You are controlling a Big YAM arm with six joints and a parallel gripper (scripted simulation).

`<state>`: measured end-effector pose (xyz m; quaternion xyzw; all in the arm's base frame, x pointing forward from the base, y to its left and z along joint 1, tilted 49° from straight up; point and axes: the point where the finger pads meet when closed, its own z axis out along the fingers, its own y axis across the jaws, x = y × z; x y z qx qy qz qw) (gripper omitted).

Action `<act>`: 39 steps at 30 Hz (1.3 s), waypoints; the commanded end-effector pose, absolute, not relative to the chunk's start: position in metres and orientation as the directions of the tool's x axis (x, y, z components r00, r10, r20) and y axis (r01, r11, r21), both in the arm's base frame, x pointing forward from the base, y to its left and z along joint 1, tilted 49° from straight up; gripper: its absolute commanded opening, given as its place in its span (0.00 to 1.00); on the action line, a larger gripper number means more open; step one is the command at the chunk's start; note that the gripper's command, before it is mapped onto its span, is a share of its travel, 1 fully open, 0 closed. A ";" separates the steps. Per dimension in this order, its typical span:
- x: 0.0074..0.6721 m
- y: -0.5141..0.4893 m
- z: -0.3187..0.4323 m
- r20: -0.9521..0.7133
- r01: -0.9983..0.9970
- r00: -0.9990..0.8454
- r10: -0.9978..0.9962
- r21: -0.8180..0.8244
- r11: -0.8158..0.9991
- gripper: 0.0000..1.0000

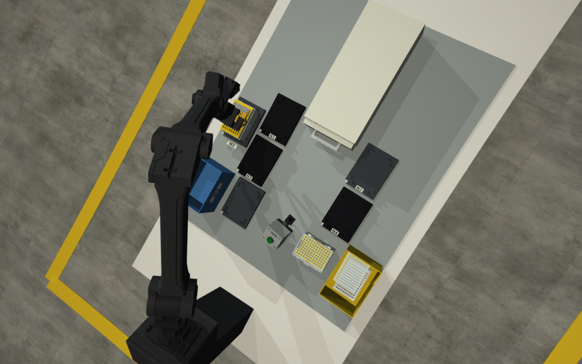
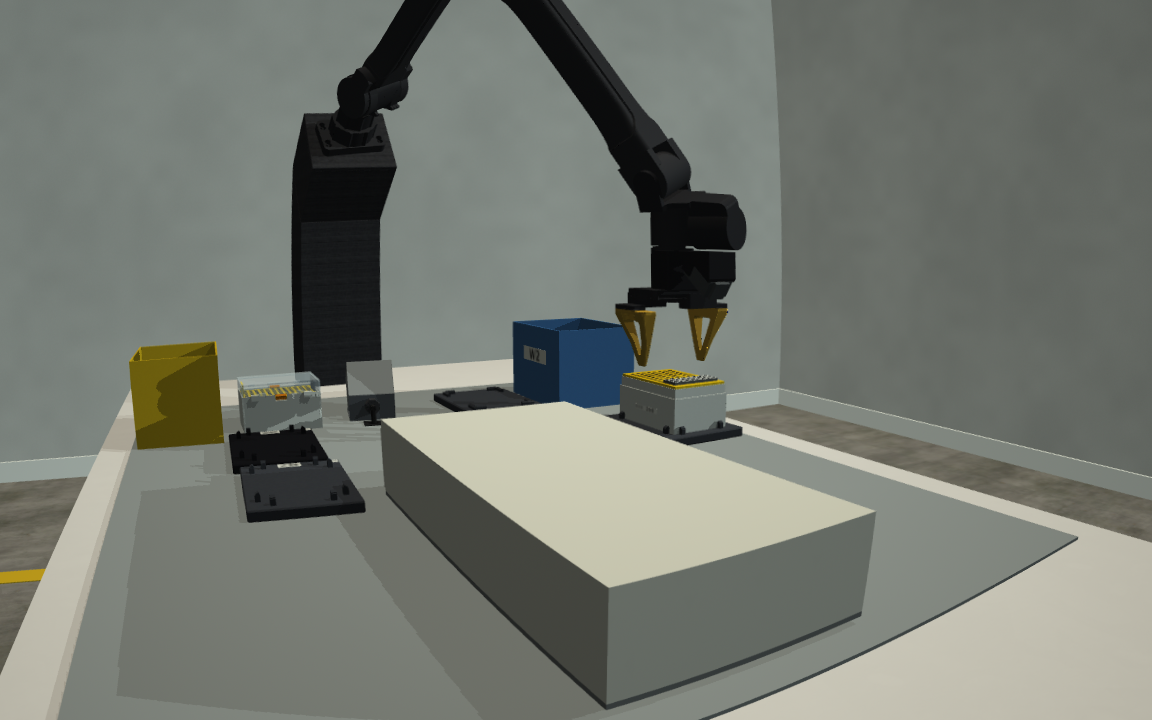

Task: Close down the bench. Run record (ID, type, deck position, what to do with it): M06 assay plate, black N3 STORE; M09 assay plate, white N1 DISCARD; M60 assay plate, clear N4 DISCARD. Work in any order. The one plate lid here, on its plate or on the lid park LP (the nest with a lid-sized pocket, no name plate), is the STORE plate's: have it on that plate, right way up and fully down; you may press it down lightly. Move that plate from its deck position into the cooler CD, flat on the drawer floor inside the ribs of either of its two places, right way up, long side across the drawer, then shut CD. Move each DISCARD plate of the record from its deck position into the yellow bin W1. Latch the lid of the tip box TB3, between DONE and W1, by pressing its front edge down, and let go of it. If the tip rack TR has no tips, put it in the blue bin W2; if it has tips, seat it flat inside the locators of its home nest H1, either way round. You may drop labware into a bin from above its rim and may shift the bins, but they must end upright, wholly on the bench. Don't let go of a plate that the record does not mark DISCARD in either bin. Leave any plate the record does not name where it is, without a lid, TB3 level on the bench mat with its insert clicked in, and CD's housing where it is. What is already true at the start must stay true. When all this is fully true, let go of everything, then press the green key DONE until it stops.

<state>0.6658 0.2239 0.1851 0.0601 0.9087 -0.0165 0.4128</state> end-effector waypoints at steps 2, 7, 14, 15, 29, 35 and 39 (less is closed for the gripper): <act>0.655 0.238 0.208 -0.764 0.112 -0.637 0.102 0.039 0.993 1.00; 0.651 0.232 0.210 -0.762 0.121 -0.639 0.106 0.037 0.992 1.00; 0.645 0.239 0.213 -0.760 0.112 -0.642 0.100 0.036 0.993 1.00; 0.642 0.238 0.220 -0.765 0.112 -0.636 0.103 0.040 0.993 1.00; 0.637 0.227 0.231 -0.766 0.132 -0.632 0.117 0.042 0.990 1.00; 0.626 0.240 0.236 -0.766 0.113 -0.634 0.105 0.042 0.993 1.00; 0.622 0.238 0.228 -0.756 0.116 -0.647 0.100 0.032 0.993 1.00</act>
